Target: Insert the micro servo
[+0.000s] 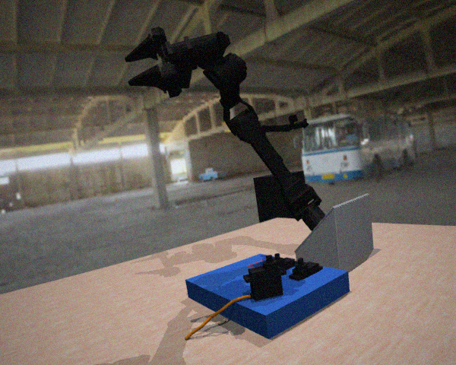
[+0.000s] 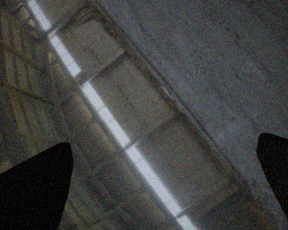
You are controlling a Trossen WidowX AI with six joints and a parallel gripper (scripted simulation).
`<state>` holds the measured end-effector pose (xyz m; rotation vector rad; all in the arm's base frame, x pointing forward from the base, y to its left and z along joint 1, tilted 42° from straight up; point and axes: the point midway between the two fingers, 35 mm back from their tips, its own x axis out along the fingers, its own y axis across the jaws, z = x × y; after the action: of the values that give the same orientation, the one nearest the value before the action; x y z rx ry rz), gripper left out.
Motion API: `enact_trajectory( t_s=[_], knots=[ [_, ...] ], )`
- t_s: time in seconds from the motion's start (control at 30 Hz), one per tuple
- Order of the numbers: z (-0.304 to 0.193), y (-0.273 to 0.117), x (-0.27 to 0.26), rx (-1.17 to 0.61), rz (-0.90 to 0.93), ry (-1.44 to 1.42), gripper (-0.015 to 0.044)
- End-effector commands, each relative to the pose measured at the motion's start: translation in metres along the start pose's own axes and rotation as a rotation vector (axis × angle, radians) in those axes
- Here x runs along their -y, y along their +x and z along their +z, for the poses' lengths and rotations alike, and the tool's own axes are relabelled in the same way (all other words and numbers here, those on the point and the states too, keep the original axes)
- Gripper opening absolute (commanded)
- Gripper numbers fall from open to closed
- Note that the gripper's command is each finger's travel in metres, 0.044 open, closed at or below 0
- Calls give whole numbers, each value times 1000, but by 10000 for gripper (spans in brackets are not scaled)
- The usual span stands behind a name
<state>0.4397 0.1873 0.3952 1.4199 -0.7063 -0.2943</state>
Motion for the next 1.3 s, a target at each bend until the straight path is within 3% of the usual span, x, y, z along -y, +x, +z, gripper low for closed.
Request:
enact_trajectory(
  t_s=[0.0,1.27],
  knots=[
    [0,0,0,-1,0,-6,426],
    [-58,11,92,-268,-10,-1224,440]
  ],
)
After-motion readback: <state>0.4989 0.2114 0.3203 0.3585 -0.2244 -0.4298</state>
